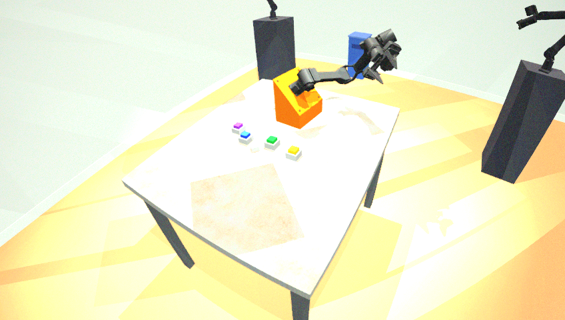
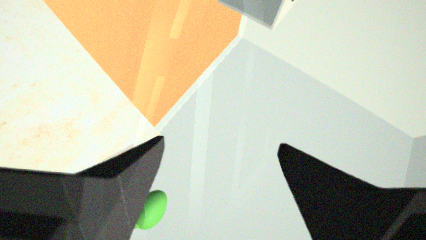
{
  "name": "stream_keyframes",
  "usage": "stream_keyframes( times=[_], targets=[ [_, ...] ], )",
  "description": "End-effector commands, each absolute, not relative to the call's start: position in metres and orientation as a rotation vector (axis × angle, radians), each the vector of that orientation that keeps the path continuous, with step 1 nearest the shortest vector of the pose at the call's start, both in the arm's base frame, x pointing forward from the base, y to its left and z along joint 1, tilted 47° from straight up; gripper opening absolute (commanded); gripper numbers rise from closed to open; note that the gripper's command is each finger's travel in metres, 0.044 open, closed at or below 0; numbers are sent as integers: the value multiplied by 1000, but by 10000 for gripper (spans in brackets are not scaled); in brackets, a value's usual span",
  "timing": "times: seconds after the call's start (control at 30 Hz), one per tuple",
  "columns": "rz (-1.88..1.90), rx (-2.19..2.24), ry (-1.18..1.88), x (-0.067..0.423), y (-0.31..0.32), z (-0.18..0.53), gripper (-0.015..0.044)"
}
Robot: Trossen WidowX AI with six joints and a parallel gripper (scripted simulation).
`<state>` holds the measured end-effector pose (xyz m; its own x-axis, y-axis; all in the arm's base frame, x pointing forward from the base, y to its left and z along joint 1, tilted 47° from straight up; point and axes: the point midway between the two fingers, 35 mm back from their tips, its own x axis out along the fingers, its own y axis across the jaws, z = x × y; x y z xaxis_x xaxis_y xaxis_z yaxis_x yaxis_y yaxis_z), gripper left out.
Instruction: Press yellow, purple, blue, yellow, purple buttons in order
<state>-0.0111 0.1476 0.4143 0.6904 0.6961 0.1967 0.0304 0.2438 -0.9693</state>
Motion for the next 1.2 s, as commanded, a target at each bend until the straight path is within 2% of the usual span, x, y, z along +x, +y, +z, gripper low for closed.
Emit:
stream_keyframes(
  times=[0.0,0.07,0.33,0.7,0.93,1.17],
  targets=[
    [503,-1265,-704,-10,147,415,400],
    [453,-1310,-701,-3,141,417,400],
    [678,-807,-284,107,100,404,400],
    [835,-136,390,227,80,311,400],
    [817,239,865,265,84,225,400],
    [696,546,1354,267,95,137,400]
  ],
)
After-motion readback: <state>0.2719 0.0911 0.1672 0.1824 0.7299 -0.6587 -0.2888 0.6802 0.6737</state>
